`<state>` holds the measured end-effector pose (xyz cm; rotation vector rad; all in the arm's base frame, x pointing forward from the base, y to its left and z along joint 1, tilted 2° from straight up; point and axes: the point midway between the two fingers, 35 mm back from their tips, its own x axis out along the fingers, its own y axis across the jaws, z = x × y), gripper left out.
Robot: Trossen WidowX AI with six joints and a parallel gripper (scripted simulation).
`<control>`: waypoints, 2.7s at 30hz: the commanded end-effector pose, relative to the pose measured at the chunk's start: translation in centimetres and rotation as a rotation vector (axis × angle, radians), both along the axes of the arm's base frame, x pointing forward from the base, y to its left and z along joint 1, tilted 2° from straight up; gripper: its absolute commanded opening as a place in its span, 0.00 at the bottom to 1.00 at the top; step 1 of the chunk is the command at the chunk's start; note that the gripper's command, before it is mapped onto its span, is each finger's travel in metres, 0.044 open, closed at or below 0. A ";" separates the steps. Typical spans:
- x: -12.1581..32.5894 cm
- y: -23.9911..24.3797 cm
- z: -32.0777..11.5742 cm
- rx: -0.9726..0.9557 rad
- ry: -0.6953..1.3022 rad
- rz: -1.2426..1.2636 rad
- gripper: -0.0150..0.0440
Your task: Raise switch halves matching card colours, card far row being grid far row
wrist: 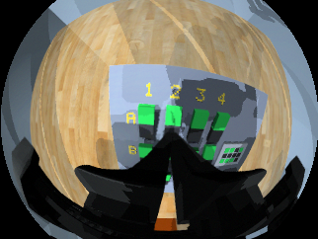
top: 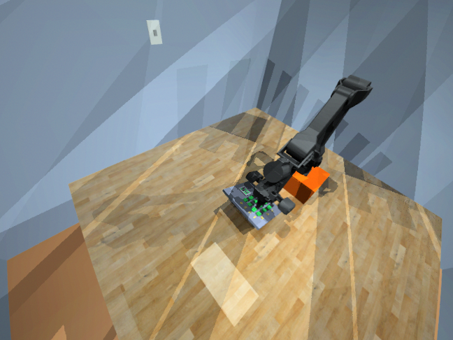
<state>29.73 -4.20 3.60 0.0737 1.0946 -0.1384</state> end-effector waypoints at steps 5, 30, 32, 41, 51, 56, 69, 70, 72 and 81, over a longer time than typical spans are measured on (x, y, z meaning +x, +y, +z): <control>0.0 -0.1 -0.1 -0.002 0.001 -0.003 0.25; 0.2 -0.1 -0.4 -0.002 0.001 -0.003 0.25; 0.2 -0.1 -0.5 -0.002 0.001 -0.003 0.25; -2.5 0.4 5.4 0.002 0.028 -0.004 0.25; -1.2 -2.2 6.3 0.000 0.027 -0.004 0.25; 0.3 -2.5 3.3 0.004 0.050 -0.004 0.25; 0.9 -2.6 1.9 0.004 0.051 -0.004 0.25; 1.0 -2.6 1.8 0.004 0.051 -0.004 0.25; 1.2 -2.6 1.5 0.004 0.051 -0.004 0.25; 1.4 -2.7 1.0 0.004 0.051 -0.004 0.25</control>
